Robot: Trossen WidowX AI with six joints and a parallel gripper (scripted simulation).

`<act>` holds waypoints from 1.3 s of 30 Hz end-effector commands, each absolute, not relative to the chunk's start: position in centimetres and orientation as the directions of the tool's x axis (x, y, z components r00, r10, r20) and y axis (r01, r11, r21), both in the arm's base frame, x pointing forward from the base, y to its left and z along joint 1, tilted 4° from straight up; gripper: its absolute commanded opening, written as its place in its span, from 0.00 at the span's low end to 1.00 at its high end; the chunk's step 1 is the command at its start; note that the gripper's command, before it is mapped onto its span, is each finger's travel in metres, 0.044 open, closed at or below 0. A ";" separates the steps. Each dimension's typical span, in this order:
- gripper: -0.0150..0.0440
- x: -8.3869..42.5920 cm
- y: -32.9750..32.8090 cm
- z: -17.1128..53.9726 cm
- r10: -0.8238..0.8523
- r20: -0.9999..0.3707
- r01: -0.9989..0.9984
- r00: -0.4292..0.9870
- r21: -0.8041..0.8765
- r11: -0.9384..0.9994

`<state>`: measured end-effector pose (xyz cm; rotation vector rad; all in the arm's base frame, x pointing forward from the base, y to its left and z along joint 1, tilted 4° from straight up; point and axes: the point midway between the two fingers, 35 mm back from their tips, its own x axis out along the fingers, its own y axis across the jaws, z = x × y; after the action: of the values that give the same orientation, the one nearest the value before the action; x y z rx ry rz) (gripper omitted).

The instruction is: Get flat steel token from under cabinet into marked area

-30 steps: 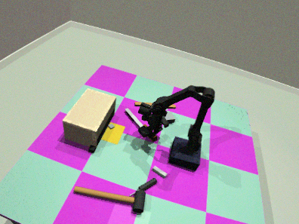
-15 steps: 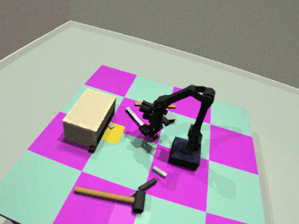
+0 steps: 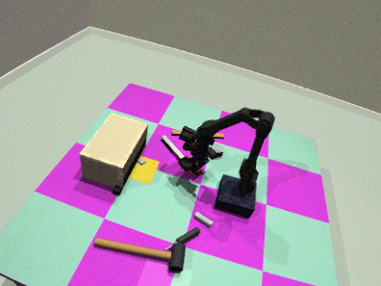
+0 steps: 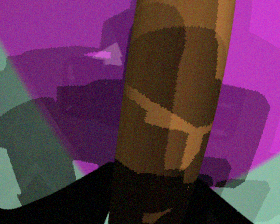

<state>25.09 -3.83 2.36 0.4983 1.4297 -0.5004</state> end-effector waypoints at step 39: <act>0.25 24.8 -8.0 2.6 -0.033 -0.996 0.596 0.086 0.025 0.803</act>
<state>24.48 -7.50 2.30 0.4959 1.4335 -0.5033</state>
